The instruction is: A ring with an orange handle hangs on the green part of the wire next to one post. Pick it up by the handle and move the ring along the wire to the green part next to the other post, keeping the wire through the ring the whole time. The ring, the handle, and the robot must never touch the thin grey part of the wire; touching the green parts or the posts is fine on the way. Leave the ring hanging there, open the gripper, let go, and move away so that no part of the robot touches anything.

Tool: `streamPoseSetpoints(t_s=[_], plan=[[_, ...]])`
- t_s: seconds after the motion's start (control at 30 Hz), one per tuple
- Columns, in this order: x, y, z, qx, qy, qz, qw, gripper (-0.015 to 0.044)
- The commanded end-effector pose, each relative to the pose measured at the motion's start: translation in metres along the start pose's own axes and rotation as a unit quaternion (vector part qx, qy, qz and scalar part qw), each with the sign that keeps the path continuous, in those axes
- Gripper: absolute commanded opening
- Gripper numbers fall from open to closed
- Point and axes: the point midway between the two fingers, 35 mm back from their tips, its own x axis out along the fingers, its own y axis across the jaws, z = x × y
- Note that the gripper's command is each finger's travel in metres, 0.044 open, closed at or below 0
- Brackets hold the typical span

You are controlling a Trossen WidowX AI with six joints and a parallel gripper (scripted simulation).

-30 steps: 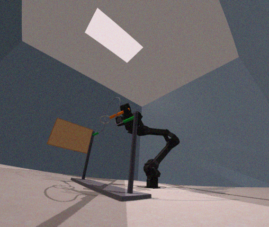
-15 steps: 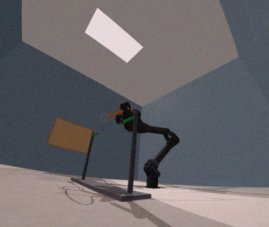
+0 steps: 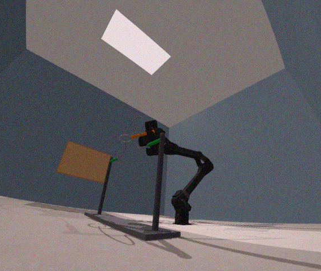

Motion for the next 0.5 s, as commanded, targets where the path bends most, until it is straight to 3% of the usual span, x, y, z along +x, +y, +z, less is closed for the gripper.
streamPoseSetpoints(t_s=[0.0, 0.47], plan=[[0.0008, -0.0021, 0.0003, -0.024, 0.0, -0.018, 1.0, -0.015], [0.001, -0.0096, 0.0011, -0.102, -0.01, -0.074, 0.992, -0.015]])
